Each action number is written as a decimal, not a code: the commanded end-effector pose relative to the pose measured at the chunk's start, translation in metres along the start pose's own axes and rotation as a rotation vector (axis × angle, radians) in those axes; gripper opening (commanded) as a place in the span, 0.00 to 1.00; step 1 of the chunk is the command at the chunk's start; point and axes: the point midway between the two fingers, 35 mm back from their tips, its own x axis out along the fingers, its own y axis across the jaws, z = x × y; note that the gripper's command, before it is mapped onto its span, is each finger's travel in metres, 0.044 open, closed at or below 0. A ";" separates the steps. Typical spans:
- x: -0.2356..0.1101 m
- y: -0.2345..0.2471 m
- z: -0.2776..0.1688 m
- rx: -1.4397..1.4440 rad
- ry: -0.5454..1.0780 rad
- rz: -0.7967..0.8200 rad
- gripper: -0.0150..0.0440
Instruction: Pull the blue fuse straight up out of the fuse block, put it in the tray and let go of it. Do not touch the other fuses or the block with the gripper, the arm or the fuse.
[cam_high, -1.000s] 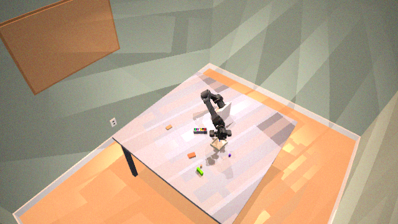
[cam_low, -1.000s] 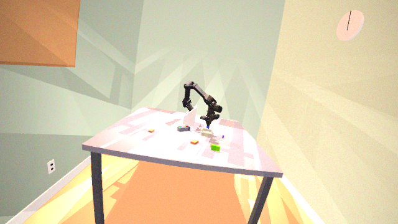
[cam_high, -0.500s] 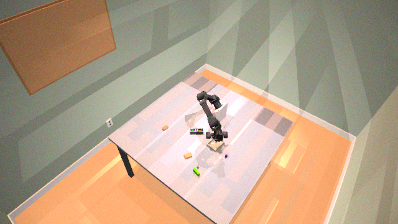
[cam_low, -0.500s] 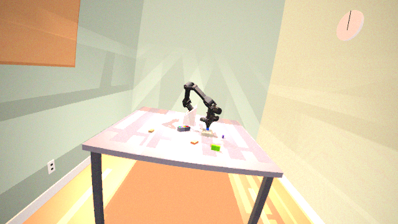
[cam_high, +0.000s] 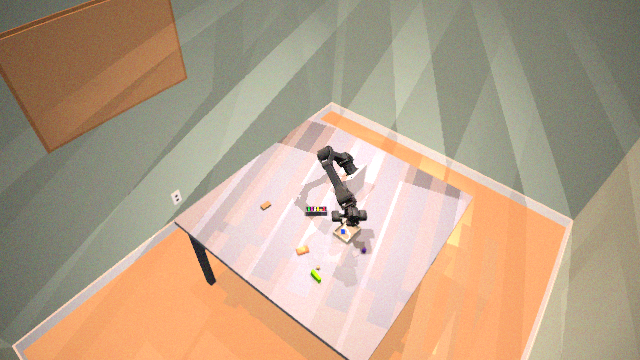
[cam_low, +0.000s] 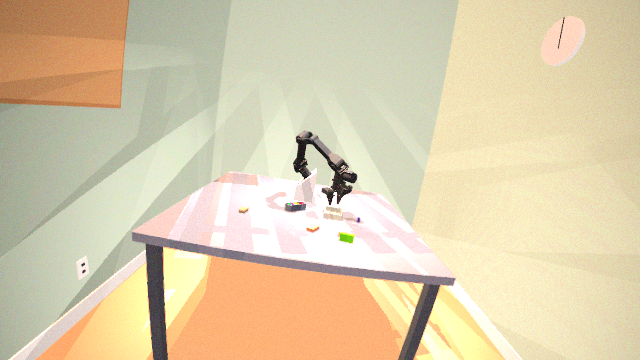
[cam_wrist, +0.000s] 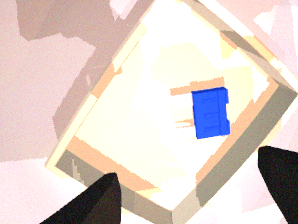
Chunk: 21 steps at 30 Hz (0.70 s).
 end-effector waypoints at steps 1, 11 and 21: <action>-0.030 0.001 0.003 0.003 -0.017 -0.001 0.81; -0.030 0.001 0.003 0.003 -0.017 -0.001 0.81; -0.027 0.001 0.002 -0.004 -0.014 -0.006 0.81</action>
